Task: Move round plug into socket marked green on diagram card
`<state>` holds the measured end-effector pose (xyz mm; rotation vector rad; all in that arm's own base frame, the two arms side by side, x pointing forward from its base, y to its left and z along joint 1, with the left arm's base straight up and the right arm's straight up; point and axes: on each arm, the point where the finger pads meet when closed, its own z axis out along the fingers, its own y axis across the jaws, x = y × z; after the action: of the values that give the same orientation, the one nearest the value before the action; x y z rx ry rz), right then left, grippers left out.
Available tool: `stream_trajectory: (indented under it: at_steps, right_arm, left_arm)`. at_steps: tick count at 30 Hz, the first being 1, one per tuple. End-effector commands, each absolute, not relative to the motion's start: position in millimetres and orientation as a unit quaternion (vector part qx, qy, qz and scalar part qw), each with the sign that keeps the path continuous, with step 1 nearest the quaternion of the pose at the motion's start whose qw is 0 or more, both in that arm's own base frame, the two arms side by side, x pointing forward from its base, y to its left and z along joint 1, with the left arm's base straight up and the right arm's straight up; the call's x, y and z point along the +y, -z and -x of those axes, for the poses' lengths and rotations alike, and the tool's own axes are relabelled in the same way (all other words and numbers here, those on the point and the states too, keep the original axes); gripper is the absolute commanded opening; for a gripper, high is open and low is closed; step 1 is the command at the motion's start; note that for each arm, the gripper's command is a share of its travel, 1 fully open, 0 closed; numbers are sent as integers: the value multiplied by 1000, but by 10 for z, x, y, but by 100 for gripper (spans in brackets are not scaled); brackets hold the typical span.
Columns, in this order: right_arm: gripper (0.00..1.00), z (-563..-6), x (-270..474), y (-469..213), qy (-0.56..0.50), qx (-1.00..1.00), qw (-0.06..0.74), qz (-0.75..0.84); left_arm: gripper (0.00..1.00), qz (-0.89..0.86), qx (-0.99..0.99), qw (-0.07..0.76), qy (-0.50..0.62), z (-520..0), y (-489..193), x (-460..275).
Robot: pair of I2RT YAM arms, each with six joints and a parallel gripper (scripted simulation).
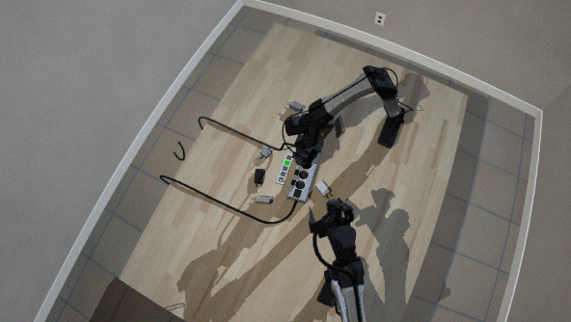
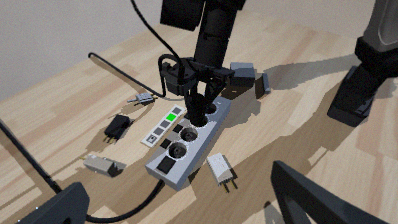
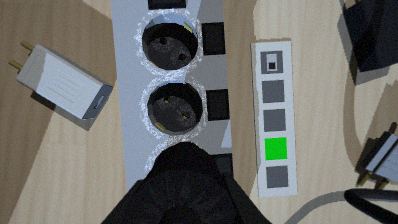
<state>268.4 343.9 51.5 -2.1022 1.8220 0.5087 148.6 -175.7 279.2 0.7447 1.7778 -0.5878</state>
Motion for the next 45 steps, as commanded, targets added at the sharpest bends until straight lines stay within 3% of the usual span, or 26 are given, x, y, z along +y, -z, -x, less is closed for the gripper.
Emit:
stream_trajectory:
  at_steps: [1,45]
  right_arm:
    - [33,-2753,3510,-837,-171,630,189,733]
    - [33,-2638,3498,-833,-200,610,192,742]
  left_arm:
    - [100,-312,761,517,238,-1455,-2662,-1711]
    - [100,-305,747,535,251,-1368,-2555,-1606]
